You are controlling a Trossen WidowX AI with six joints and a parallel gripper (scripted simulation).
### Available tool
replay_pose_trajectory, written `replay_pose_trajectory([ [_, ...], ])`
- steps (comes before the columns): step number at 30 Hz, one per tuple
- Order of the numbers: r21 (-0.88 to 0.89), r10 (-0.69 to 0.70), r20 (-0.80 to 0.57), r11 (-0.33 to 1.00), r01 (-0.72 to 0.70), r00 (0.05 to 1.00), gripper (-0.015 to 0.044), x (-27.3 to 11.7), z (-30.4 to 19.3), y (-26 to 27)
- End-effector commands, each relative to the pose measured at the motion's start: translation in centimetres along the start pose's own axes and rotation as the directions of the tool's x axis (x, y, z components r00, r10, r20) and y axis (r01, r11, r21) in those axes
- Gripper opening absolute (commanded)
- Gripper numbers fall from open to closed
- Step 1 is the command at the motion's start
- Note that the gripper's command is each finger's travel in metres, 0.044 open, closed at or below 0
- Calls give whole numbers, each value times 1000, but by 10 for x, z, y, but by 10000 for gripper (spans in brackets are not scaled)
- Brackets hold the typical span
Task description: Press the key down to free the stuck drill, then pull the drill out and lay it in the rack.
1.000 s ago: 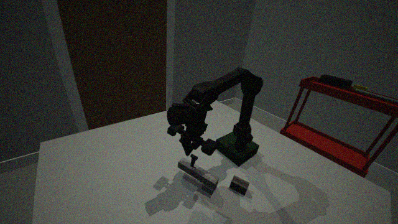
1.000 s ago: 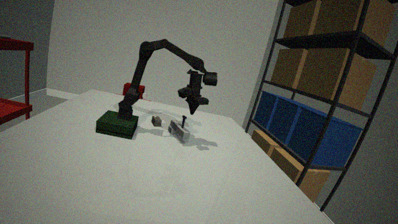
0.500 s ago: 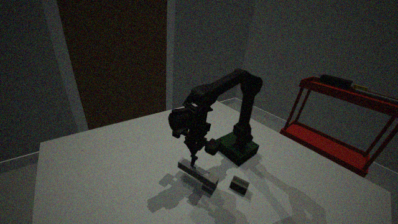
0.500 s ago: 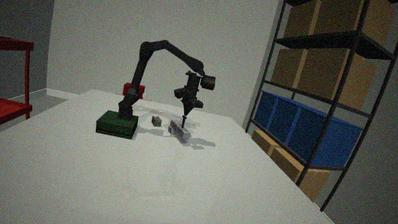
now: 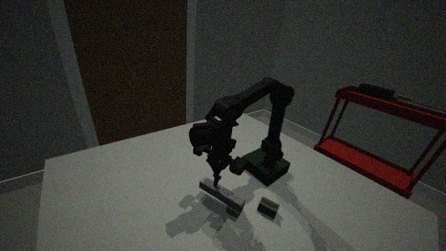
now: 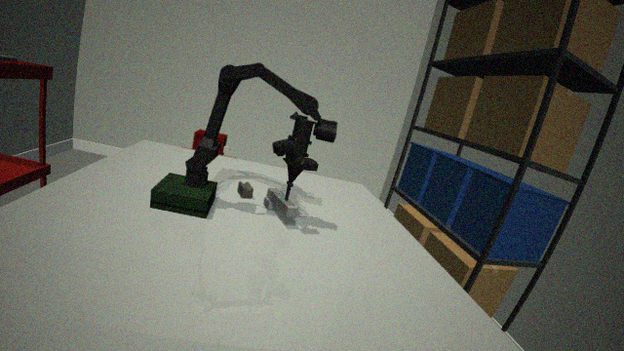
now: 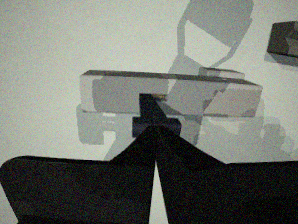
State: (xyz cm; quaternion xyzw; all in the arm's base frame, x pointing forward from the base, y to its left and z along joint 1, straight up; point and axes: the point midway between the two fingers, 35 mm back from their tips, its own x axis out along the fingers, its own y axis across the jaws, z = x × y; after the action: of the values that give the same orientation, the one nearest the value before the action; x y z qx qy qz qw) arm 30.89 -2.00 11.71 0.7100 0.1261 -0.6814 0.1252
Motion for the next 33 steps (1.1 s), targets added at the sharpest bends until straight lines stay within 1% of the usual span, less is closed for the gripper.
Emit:
replay_pose_trajectory([
  [1,4,-1,12,1000,1,1000,0,6,0,1],
  [33,4,-1,12,1000,1,1000,0,17,5,2],
])
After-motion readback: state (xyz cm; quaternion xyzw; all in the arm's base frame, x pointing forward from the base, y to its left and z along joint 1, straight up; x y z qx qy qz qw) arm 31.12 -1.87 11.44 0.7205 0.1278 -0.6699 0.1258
